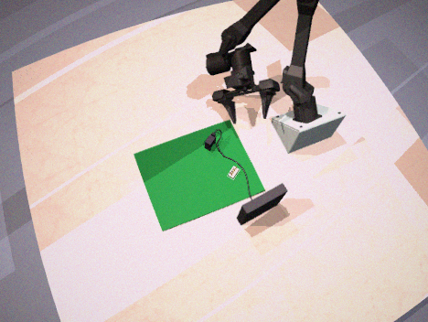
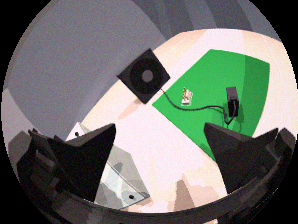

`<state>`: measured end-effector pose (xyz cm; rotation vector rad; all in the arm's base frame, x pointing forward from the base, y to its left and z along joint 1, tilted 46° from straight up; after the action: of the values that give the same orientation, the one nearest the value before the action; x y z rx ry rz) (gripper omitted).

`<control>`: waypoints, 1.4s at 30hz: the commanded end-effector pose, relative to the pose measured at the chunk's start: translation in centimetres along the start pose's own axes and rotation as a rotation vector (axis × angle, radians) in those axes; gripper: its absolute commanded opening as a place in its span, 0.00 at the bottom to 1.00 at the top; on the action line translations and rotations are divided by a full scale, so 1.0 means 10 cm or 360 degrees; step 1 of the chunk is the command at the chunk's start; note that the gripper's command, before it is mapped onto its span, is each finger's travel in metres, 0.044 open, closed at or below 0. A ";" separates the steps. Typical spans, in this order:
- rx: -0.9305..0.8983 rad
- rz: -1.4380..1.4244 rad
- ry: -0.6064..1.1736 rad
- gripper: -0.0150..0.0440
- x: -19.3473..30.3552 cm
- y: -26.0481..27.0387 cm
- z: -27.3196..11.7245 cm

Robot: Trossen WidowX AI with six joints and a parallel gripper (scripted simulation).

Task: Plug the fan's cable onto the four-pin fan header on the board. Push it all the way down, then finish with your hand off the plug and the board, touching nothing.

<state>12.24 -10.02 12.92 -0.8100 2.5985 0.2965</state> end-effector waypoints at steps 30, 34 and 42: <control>0.0032 0.0350 0.0955 1.00 -0.36 0.05 0.08; 0.0101 0.0369 0.1054 1.00 -0.42 0.06 0.09; 0.0276 0.0393 0.1226 1.00 -0.54 0.07 0.09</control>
<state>15.68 -6.84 14.17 -0.6423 3.3552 -0.1102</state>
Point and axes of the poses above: the point midway between the two fingers, 35 mm back from their tips, its own z axis out along the fingers, its own y axis across the jaws, x = y × z, the point moved 7 cm from there along -z, back along the fingers
